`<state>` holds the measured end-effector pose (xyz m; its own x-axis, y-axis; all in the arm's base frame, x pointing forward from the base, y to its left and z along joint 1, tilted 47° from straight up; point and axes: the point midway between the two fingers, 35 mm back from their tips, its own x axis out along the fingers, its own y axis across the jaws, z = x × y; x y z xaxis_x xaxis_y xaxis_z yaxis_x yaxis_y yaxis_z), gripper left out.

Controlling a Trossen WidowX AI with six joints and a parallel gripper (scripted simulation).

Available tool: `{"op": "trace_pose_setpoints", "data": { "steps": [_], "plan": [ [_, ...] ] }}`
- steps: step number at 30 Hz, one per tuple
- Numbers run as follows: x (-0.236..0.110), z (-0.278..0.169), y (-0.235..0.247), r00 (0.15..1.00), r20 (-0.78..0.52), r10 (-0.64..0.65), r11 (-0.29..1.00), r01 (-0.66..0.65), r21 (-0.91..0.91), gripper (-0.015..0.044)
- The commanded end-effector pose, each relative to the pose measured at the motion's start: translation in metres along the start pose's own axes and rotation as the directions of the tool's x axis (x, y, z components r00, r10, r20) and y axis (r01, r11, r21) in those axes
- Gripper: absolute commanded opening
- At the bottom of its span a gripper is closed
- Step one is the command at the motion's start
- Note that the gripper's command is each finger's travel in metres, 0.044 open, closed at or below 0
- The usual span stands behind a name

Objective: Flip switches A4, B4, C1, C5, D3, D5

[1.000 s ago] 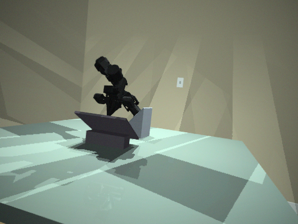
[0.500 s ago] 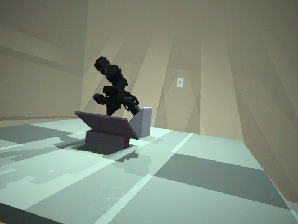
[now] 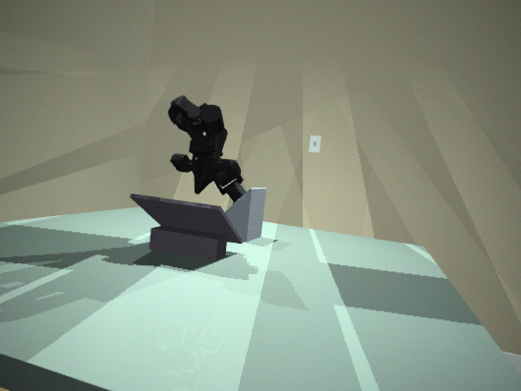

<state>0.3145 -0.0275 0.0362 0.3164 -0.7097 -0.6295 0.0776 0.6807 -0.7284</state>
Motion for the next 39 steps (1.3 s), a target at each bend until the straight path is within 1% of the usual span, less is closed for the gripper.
{"op": "trace_pose_setpoints", "data": {
  "steps": [1,5,9,11,14,19,28,32,39],
  "plan": [
    [-0.025,0.004,-0.004,1.000,0.029,-0.005,1.000,0.004,0.018,0.0000],
    [-0.025,-0.004,-0.004,1.000,0.028,-0.004,1.000,0.004,0.018,0.0000],
    [-0.024,-0.047,-0.003,1.000,0.027,-0.004,1.000,0.004,0.016,0.0000],
    [-0.023,-0.055,-0.003,1.000,0.027,-0.004,1.000,0.004,0.016,0.0000],
    [-0.022,-0.055,-0.002,1.000,0.028,-0.004,1.000,0.003,0.016,0.0000],
    [0.010,-0.055,-0.003,0.999,0.053,-0.006,1.000,0.005,0.017,0.0000],
    [0.012,-0.055,-0.003,0.999,0.054,-0.007,1.000,0.006,0.016,0.0000],
    [0.021,-0.055,-0.004,0.998,0.054,-0.008,1.000,0.007,0.016,0.0000],
    [0.025,-0.054,-0.004,0.998,0.054,-0.008,1.000,0.007,0.017,0.0000]
  ]
}}
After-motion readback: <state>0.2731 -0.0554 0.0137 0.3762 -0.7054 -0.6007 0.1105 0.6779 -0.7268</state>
